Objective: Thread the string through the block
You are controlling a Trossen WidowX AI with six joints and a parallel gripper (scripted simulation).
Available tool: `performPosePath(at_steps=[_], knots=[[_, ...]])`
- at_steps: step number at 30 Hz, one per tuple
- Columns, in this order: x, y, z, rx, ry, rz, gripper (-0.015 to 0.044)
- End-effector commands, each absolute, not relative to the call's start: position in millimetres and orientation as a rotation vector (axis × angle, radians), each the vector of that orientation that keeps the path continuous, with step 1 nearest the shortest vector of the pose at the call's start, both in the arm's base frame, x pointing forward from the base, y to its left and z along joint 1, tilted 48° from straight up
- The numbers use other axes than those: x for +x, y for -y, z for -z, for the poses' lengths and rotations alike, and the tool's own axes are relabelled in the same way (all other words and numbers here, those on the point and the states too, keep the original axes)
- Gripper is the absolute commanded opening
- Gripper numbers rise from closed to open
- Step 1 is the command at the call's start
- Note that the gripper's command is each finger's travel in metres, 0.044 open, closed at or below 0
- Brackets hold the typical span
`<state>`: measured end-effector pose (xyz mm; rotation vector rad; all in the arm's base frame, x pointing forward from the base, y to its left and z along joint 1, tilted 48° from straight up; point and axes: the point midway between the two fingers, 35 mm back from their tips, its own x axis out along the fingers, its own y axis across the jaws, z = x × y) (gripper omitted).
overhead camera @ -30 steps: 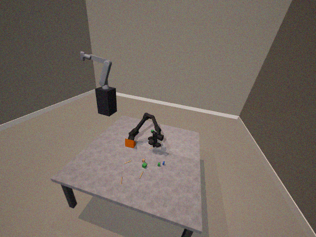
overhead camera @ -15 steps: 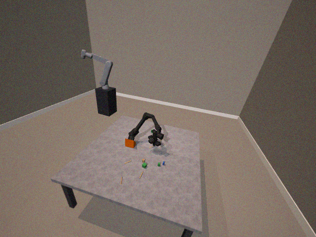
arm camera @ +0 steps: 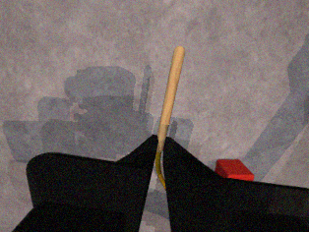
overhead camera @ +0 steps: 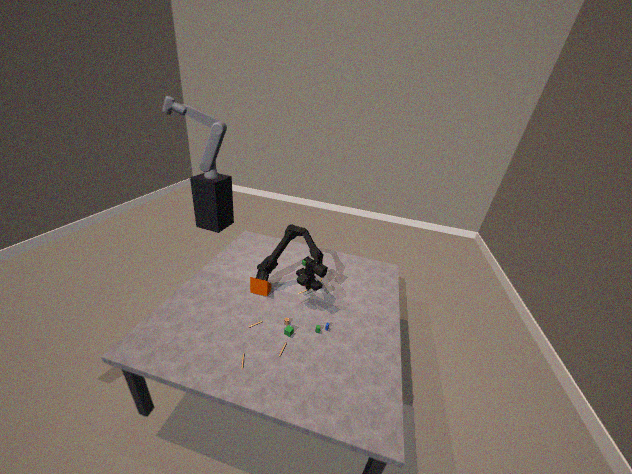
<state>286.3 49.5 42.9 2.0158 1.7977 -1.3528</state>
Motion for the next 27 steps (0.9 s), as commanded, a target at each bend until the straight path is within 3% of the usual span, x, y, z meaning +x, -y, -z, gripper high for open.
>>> performPosePath(at_steps=[1,6,27], knots=[[286,-50,-43,2.016,-1.798,1.353,0.0000],[287,-50,-43,2.003,-1.805,1.324,0.0000],[300,-58,-52,1.543,-1.896,0.477,0.0000]])
